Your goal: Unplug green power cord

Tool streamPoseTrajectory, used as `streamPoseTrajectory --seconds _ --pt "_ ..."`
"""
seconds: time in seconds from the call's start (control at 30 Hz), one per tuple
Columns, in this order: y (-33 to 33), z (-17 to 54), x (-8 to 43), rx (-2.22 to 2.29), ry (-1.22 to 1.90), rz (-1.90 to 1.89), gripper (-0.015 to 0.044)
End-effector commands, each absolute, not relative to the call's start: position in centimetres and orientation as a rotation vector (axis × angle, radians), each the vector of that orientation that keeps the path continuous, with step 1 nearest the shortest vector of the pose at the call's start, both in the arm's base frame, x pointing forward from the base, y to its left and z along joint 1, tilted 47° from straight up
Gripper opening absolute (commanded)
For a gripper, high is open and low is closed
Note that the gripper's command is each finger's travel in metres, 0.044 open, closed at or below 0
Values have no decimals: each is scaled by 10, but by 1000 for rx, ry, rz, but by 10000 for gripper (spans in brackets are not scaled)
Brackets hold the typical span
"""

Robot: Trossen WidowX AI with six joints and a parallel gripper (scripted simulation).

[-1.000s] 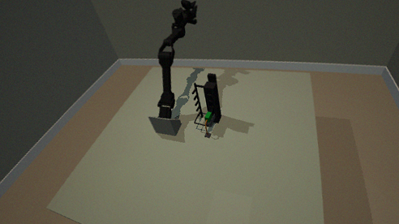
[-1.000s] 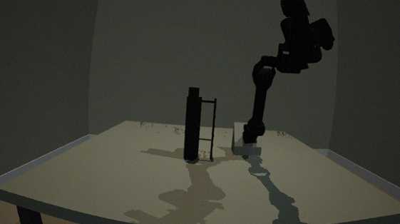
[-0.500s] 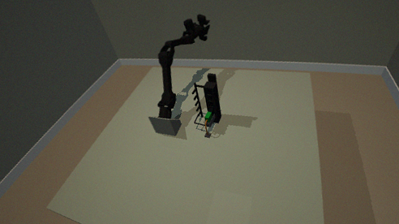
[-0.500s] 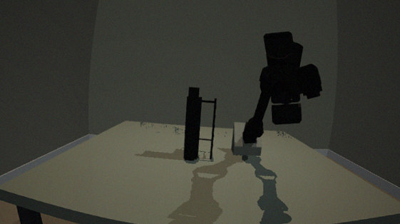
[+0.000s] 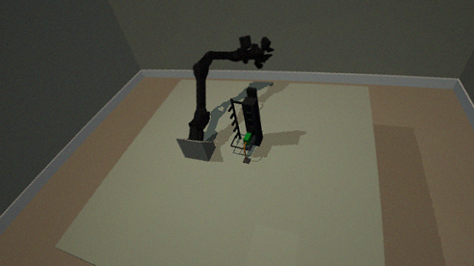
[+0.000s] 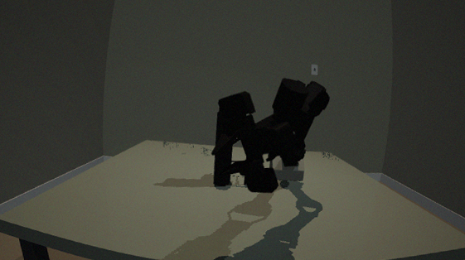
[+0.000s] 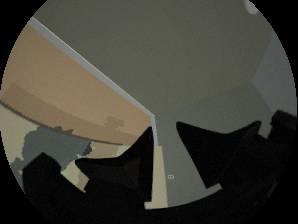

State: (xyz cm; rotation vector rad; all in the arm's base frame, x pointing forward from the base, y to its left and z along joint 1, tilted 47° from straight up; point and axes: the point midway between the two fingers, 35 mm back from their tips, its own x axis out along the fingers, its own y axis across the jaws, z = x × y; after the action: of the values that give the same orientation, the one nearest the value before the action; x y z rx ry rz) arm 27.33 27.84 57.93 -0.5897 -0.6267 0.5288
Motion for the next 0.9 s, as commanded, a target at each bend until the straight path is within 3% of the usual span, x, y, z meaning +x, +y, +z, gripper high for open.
streamPoseTrajectory --seconds 0.0,0.4,0.87 --pt "272 532 322 -565 -439 560 160" --pt "208 418 420 -378 30 517 160" --pt "89 303 472 5 473 300 160"
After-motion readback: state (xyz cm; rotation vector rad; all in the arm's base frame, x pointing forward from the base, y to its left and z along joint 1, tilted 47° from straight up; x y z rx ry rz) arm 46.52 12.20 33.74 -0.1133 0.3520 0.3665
